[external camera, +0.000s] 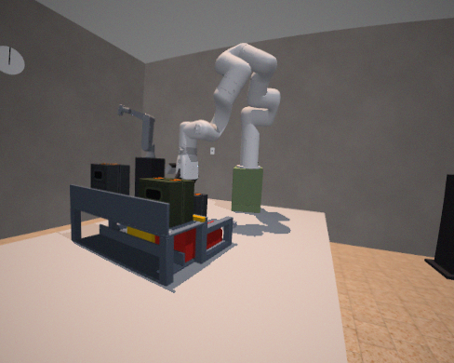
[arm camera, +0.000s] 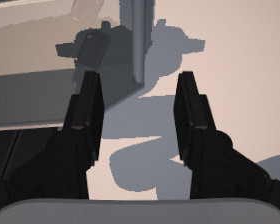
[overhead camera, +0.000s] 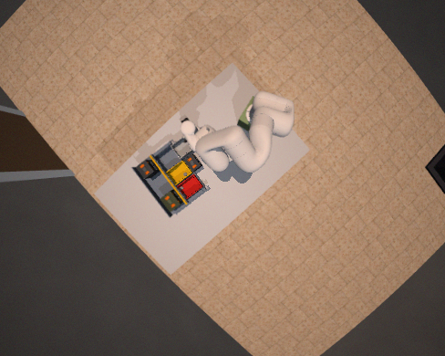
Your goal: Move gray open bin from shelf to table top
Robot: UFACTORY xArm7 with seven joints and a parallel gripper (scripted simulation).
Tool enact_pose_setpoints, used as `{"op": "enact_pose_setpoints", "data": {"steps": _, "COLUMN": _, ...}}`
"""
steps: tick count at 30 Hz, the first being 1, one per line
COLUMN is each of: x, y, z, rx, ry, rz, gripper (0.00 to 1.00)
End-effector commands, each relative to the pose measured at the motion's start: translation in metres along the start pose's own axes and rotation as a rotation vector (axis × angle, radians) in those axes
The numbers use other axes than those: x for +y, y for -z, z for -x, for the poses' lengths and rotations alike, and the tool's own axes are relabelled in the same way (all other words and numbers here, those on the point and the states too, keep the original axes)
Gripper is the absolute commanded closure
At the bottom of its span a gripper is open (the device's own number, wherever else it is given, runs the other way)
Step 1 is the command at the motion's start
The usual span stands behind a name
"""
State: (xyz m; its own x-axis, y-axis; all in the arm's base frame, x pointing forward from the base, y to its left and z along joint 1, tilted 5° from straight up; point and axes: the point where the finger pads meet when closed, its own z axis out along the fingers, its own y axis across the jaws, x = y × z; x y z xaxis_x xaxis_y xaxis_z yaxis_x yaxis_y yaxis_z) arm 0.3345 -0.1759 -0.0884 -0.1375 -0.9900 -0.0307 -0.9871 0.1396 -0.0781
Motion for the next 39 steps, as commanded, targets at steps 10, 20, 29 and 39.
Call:
{"op": "enact_pose_setpoints", "data": {"steps": 10, "x": -0.001, "y": 0.001, "z": -0.001, "rx": 0.001, "ry": -0.001, "rz": -0.003, "gripper": 0.67}}
{"op": "enact_pose_setpoints", "data": {"steps": 20, "x": -0.040, "y": 0.012, "z": -0.001, "rx": 0.001, "ry": -0.001, "rz": -0.003, "gripper": 0.67}}
{"op": "enact_pose_setpoints", "data": {"steps": 29, "x": -0.053, "y": 0.016, "z": -0.001, "rx": 0.001, "ry": 0.000, "rz": -0.004, "gripper": 0.67}}
{"op": "enact_pose_setpoints", "data": {"steps": 39, "x": -0.077, "y": 0.022, "z": -0.001, "rx": 0.001, "ry": -0.001, "rz": -0.003, "gripper": 0.67}}
